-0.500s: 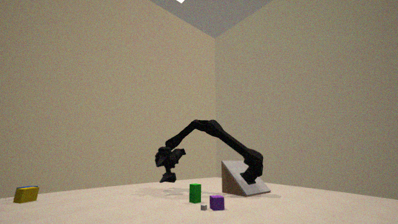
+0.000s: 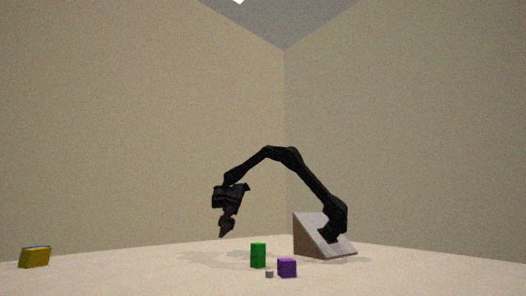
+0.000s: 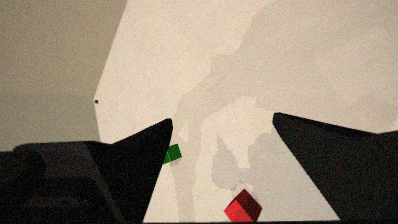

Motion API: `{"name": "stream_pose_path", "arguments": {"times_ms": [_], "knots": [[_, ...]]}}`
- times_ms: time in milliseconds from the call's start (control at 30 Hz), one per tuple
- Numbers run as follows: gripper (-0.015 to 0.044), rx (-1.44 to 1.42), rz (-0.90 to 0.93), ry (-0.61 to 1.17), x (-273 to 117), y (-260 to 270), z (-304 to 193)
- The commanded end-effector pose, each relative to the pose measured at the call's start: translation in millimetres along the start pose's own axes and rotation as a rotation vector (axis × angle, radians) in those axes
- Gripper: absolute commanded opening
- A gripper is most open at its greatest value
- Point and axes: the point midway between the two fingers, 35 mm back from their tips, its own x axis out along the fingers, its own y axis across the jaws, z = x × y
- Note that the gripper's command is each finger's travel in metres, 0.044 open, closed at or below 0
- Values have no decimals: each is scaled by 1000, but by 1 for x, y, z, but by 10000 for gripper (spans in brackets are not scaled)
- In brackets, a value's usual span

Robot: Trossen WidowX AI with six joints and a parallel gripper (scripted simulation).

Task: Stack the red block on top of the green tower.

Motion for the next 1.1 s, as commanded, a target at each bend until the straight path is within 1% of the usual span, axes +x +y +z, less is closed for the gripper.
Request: {"name": "stream_pose_path", "arguments": {"times_ms": [0, 300, 633, 700, 1067], "knots": [[440, -191, -110, 100, 0, 9, -23], [440, -570, -289, 323, -12, 26, -65], [440, -946, -420, 621, -34, 37, -113], [440, -969, -427, 642, -35, 37, -116], [440, -969, -427, 642, -34, 36, -116]]}}
